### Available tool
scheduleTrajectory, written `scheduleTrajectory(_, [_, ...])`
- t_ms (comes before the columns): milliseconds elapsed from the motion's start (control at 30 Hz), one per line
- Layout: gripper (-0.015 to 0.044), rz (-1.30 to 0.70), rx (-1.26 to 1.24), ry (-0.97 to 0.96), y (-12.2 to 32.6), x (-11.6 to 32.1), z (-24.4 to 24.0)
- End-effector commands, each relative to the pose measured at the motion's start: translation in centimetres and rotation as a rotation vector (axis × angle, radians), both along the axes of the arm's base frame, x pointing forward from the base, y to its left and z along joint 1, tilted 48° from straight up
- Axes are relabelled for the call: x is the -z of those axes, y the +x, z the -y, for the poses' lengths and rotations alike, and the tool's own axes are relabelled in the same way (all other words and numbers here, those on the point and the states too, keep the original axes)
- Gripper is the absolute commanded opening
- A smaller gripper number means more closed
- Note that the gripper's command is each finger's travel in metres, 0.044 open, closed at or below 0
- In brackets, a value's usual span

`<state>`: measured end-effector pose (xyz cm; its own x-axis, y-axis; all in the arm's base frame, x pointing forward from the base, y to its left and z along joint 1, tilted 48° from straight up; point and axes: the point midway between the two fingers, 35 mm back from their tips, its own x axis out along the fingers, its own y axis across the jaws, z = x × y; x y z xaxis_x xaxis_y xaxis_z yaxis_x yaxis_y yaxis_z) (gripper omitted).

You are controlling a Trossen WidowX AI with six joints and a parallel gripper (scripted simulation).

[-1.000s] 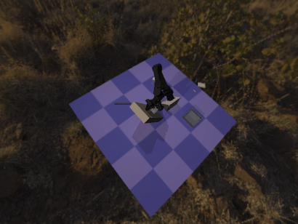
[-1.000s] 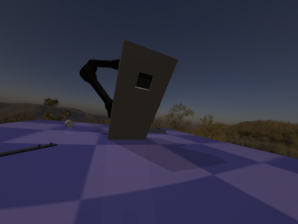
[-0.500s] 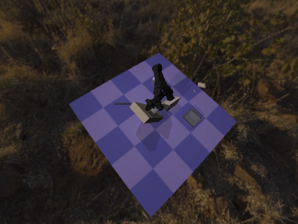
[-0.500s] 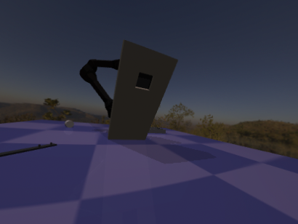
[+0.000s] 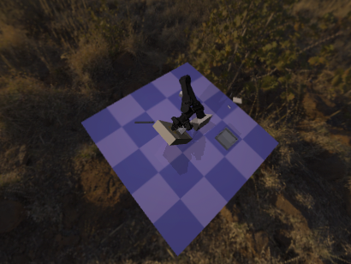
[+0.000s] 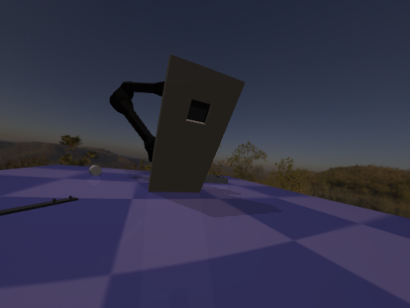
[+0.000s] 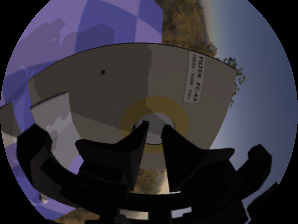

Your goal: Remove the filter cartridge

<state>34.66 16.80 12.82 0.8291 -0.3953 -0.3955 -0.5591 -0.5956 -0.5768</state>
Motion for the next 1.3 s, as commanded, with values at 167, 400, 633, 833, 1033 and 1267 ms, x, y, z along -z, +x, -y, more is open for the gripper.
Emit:
scheduleTrajectory(167, [0.0000,0.001,0.019,0.022,0.8,0.2,0.5])
scheduleTrajectory(400, [0.0000,0.001,0.019,0.022,0.8,0.2,0.5])
scheduleTrajectory(633, [0.0000,0.001,0.019,0.022,0.8,0.2,0.5])
scheduleTrajectory(833, [0.0000,0.001,0.019,0.022,0.8,0.2,0.5])
scheduleTrajectory(1033, [0.0000,0.001,0.002,0.003,-0.1,0.0,0.0])
scheduleTrajectory(1267, [0.0000,-0.011,0.011,0.017,-2.2,-0.8,-1.4])
